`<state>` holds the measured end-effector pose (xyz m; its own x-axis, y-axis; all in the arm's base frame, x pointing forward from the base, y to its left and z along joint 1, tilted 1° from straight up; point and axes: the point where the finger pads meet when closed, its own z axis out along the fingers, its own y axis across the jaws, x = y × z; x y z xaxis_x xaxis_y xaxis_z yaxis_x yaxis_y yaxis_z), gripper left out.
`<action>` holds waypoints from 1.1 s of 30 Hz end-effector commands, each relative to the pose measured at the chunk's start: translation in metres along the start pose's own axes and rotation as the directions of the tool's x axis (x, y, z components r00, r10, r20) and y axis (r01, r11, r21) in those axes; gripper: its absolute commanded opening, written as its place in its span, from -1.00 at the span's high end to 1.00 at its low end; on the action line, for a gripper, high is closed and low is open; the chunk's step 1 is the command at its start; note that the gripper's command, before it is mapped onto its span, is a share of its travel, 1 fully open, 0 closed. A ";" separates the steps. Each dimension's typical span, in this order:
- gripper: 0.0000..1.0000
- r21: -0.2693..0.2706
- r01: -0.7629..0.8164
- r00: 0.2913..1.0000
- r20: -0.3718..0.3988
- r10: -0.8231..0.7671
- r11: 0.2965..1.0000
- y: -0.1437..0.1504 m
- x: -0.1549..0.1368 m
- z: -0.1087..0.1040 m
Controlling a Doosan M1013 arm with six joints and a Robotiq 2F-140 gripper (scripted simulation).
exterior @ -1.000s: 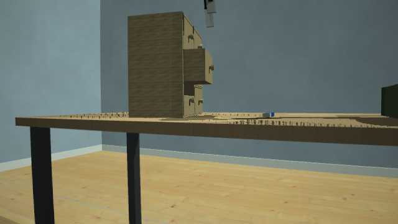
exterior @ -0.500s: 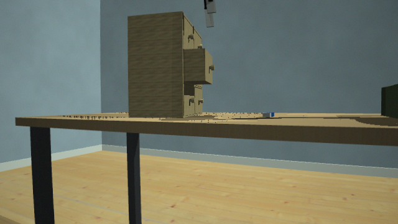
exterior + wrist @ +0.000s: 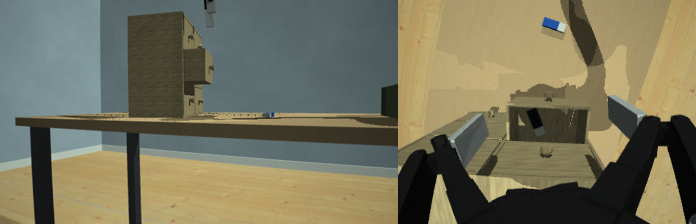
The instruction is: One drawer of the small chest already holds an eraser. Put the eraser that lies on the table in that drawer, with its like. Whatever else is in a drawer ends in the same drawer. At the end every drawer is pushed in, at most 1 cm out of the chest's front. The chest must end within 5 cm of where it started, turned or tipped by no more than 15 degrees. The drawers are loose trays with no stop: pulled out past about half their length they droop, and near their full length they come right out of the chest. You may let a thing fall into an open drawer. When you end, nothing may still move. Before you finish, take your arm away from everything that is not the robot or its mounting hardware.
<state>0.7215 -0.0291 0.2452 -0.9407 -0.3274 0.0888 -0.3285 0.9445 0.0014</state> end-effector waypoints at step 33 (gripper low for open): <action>-1.00 0.003 0.054 0.999 0.000 -0.054 0.999 0.000 0.002 -0.002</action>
<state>0.7201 -0.0293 0.2465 -0.9264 -0.3660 0.0885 -0.3672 0.9301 0.0030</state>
